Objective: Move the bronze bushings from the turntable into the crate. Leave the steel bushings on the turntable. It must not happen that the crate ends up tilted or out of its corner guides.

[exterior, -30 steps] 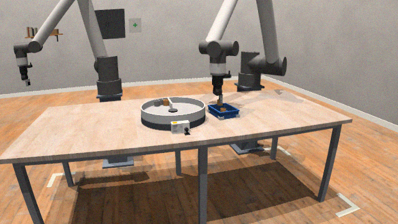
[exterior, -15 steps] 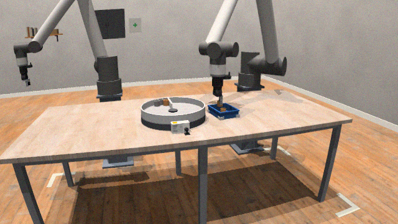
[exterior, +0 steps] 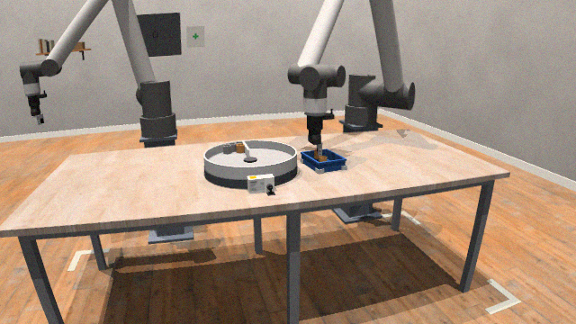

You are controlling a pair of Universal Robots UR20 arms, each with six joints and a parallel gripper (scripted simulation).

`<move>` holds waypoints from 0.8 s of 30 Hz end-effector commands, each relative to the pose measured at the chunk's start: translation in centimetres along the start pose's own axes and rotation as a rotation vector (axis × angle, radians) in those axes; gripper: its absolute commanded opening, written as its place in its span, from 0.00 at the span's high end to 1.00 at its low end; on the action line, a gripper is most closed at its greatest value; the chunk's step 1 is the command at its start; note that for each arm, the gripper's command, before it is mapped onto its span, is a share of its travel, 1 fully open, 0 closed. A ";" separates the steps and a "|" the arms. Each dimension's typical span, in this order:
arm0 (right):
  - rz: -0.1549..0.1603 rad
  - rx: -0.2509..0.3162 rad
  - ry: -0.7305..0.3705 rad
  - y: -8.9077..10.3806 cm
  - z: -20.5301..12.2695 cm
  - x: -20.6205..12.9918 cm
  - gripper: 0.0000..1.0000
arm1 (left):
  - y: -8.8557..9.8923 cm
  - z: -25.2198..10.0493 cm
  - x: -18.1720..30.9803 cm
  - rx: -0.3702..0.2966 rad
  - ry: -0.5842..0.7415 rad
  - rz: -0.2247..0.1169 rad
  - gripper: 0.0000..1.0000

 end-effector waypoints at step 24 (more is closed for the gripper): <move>0.000 -0.001 0.000 0.1 0.0 0.0 0.00 | -1.0 0.0 0.0 -0.001 0.000 0.001 1.00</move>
Point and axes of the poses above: on each arm, the point where the finger pads meet when closed, its own y axis back along the fingers, its own x axis across the jaws, z = x × y, the point moved 2 cm from there along y, back along the fingers, and after that the axes turned 15 degrees about y, right-handed, at the moved point
